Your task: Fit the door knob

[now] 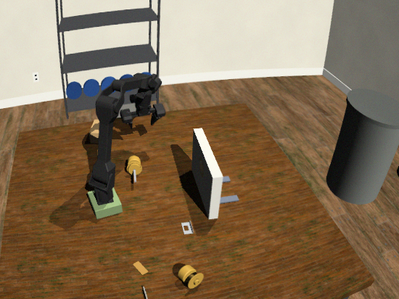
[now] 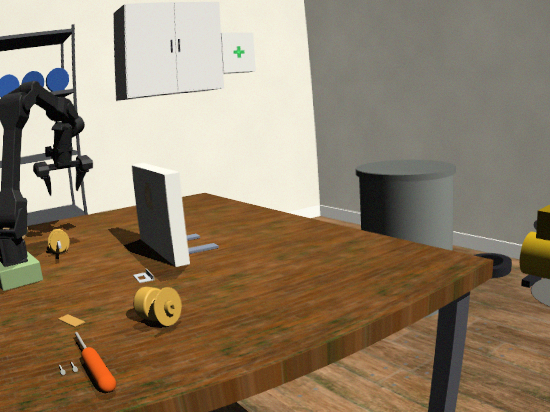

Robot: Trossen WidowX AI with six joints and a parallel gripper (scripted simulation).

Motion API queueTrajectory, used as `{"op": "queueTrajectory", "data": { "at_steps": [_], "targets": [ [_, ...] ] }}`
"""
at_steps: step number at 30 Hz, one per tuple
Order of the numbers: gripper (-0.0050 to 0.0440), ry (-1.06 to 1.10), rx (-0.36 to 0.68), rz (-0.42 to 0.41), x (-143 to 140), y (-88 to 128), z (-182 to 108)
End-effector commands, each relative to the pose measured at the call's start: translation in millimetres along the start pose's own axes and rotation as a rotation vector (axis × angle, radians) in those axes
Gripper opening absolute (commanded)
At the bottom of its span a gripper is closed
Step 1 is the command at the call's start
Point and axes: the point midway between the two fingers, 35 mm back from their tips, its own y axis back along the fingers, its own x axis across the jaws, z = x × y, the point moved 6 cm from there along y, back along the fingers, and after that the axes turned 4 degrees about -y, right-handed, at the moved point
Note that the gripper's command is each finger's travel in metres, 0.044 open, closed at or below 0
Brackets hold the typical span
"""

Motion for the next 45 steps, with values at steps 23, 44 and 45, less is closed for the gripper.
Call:
{"op": "queueTrajectory", "data": {
  "at_steps": [23,44,45],
  "targets": [
    [0.0392,-0.244,0.247,0.019,53.3,-16.1,-81.4],
    [0.0000,-0.244,0.247,0.019,53.3,-16.1,-81.4],
    [0.0000,-0.244,0.247,0.019,53.3,-16.1,-81.4]
  ]
}}
